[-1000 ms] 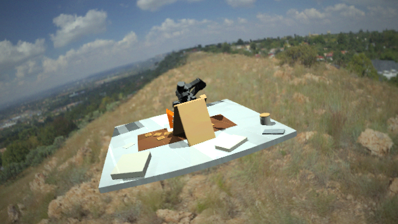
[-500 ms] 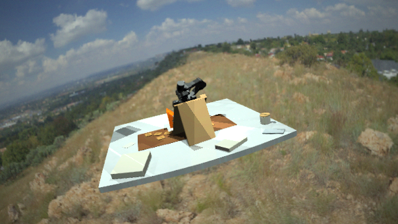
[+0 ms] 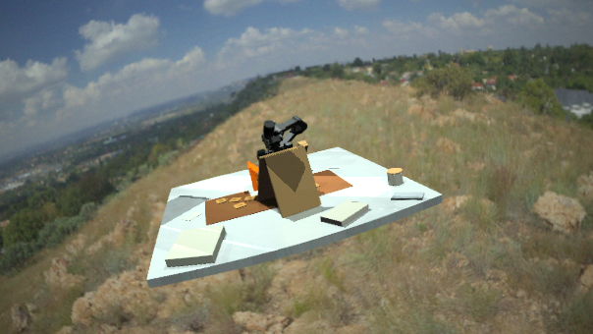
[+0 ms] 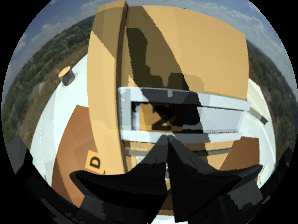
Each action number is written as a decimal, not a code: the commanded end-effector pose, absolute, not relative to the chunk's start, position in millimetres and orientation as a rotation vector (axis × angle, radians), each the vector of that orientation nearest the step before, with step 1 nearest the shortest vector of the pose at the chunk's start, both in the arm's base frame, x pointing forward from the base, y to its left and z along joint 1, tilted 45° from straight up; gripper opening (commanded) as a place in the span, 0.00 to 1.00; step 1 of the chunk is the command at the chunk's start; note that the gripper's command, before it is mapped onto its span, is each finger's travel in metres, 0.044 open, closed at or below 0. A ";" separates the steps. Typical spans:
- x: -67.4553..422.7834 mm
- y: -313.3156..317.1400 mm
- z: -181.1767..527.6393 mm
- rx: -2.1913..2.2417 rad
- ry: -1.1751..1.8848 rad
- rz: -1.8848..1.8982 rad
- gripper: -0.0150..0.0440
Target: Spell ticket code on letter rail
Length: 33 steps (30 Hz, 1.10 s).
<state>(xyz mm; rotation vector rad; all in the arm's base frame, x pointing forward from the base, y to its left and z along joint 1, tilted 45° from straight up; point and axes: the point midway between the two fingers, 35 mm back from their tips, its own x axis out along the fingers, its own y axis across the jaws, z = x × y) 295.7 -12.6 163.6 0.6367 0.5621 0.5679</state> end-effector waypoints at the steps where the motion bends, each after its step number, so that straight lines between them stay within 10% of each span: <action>1: 299.2 -14.2 163.0 0.631 0.582 0.565 0.25; 33: 335.7 -31.6 153.0 0.415 1.206 0.794 0.25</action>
